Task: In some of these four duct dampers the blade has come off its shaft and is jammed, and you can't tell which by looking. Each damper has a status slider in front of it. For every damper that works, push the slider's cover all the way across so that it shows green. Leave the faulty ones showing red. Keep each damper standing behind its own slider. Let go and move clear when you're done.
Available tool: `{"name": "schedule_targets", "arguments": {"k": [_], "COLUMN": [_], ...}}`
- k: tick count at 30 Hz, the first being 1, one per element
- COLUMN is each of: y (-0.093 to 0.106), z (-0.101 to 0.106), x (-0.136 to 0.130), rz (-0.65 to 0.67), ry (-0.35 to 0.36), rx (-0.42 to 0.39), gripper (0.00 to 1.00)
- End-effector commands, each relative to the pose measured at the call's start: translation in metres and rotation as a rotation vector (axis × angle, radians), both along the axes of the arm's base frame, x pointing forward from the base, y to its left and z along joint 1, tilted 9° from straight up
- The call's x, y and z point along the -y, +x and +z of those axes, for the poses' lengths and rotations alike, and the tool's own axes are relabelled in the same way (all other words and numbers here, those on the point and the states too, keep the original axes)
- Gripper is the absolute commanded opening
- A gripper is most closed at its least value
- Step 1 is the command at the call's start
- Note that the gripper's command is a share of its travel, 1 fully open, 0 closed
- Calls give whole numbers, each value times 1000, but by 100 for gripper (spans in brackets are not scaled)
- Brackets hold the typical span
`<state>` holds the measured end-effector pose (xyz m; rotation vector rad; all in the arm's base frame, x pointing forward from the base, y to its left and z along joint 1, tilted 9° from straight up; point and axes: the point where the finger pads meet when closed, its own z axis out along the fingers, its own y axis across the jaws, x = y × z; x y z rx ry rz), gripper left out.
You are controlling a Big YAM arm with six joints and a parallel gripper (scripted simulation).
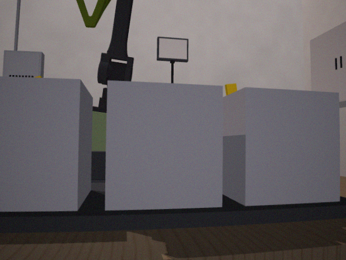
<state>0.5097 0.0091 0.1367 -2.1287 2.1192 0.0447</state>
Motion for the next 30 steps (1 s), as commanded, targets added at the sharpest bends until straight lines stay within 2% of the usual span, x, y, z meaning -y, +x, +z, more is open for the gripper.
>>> {"name": "schedule_targets", "arguments": {"k": [1,4,6,17,24,30], "y": [2,2,3,3,4,4], "z": [17,16,16,6,-10,-9], "x": [-23,-23,-10,-19,-20,-21], "rz": [88,88,62,77,74,74], "ry": [7,6,5,5,6,6], "rx": [57,57,57,47,20,25], "gripper": [0,0,0,0,0,0]}}
